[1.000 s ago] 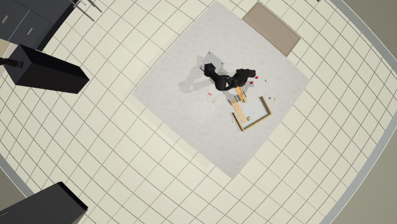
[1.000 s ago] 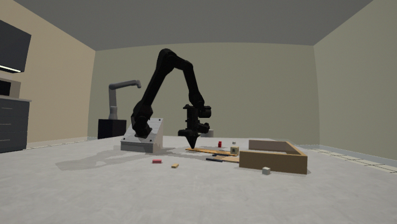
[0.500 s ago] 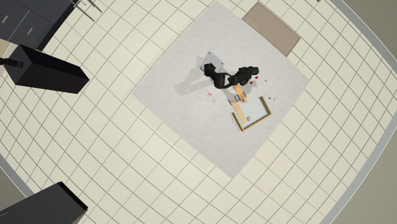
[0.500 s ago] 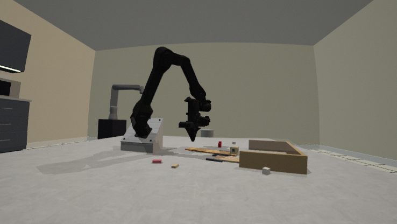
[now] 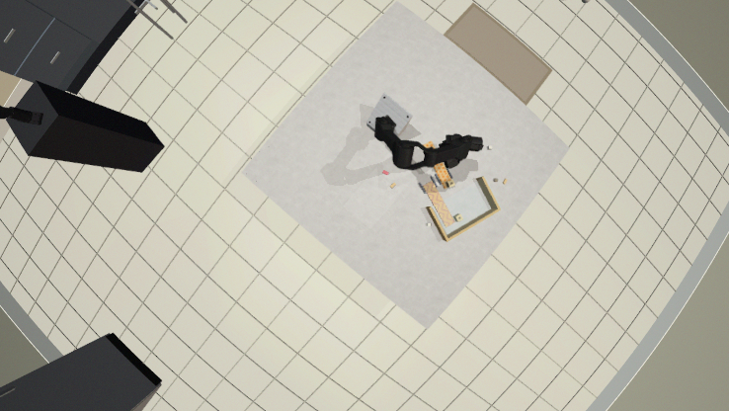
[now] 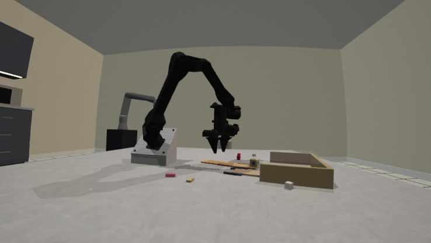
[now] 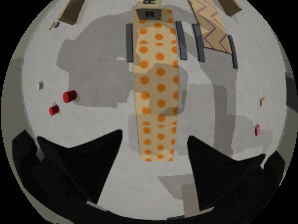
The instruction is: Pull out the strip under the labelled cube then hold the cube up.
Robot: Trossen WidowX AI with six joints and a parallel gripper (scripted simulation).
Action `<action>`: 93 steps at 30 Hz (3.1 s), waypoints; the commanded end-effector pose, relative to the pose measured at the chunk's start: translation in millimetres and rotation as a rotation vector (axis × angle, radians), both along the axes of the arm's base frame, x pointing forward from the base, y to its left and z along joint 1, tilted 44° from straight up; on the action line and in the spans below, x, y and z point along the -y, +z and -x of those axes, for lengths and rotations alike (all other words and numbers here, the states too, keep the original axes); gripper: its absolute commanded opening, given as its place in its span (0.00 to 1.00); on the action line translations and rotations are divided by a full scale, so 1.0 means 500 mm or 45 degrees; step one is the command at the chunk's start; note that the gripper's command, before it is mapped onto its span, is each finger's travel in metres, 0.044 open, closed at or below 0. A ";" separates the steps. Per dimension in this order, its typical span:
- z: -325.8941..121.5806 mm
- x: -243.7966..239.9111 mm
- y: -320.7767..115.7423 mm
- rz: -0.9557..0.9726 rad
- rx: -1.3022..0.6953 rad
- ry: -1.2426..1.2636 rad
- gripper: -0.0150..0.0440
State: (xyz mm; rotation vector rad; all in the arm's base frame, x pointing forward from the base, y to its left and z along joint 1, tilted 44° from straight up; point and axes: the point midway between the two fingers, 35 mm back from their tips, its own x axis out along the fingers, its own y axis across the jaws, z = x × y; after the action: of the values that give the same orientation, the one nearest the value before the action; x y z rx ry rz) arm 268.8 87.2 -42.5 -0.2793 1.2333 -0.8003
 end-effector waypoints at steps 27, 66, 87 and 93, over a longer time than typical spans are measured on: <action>-0.232 0.016 0.092 0.007 0.004 0.003 1.00; -0.314 0.086 0.046 0.009 0.007 0.003 0.68; -0.316 0.096 0.037 0.004 0.015 -0.002 0.34; -0.280 0.080 0.056 0.003 0.011 0.000 0.25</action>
State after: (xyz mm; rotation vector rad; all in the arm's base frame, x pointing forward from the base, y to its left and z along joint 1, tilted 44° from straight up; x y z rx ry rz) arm 418.4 42.2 -20.1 -0.2799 1.2231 -0.8049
